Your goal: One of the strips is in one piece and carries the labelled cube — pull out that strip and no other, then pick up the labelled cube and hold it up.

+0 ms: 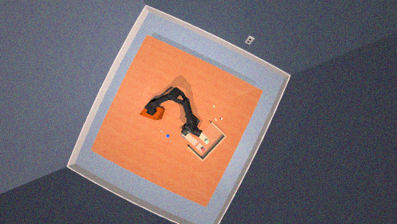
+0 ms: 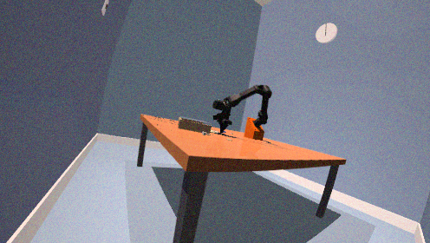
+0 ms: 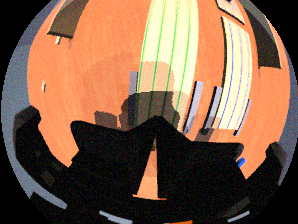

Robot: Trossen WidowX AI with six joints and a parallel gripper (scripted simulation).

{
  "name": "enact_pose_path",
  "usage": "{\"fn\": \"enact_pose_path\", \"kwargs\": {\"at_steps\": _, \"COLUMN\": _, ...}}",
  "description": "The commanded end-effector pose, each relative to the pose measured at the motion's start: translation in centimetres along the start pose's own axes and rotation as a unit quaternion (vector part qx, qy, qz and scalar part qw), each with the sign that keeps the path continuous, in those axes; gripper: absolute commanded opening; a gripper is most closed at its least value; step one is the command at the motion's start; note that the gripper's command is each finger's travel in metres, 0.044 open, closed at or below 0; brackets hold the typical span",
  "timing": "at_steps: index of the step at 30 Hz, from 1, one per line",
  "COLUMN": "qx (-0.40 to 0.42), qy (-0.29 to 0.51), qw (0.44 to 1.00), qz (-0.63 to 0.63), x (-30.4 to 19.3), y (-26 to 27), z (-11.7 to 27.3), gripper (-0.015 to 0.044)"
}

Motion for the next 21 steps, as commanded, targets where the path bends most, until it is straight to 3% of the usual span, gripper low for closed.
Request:
{"fn": "enact_pose_path", "kwargs": {"at_steps": 1, "qx": -0.001, "qy": 0.014, "qw": 1.0, "qz": -0.006, "x": -1.5, "y": 0.0, "z": -0.6, "gripper": 0.0}}
{"fn": "enact_pose_path", "kwargs": {"at_steps": 21, "qx": -0.001, "qy": 0.014, "qw": 1.0, "qz": -0.006, "x": -4.1, "y": -0.1, "z": -0.7, "gripper": 0.0}}
Point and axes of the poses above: the point midway between the two fingers, 35 mm back from their tips, its own z axis back along the fingers, its own y axis across the jaws, x = y × z, the point moved 4 cm from there along z, back along the fingers
